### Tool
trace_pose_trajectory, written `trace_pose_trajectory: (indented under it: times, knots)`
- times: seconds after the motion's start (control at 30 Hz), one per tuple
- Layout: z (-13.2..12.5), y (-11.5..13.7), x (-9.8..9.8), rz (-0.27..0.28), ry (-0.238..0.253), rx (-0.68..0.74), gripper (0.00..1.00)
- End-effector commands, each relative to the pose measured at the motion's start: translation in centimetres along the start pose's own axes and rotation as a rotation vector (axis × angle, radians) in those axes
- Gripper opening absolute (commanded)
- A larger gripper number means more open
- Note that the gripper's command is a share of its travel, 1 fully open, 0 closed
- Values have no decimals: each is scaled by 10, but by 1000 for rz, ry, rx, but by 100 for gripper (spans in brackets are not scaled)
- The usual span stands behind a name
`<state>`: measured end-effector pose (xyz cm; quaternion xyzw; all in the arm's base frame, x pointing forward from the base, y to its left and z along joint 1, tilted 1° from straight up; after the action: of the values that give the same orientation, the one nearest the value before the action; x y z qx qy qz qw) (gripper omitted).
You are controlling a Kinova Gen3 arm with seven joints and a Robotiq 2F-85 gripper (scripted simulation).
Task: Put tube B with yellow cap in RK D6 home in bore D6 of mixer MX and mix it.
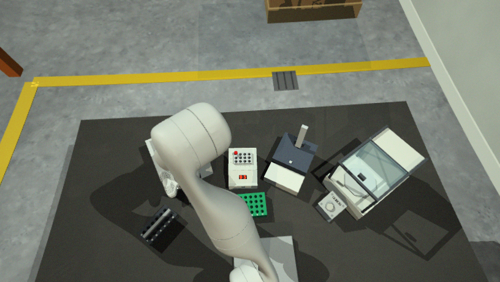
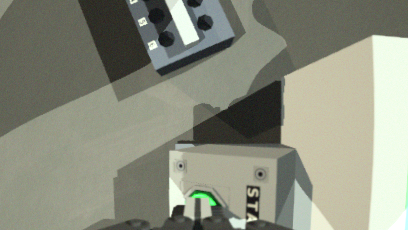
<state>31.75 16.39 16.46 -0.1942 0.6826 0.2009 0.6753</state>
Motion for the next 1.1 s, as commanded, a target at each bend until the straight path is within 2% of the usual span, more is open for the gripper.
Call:
trace_pose_trajectory:
  times: [0.0, 1.07]
  knots:
    - [0, 0, 0, 0, -1, 0, 10]
    - [0, 0, -36, 0, -1, 0, 10]
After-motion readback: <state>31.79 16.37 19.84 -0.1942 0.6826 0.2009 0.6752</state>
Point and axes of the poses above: the point where the finger pads meet when closed, its own x axis out along the fingers, its own z axis across the jaws, y = z × x, the point moved 10 cm from there along -x, back along the fingers, and after that the axes turned 12 degrees about -x, right-handed, at the moved point
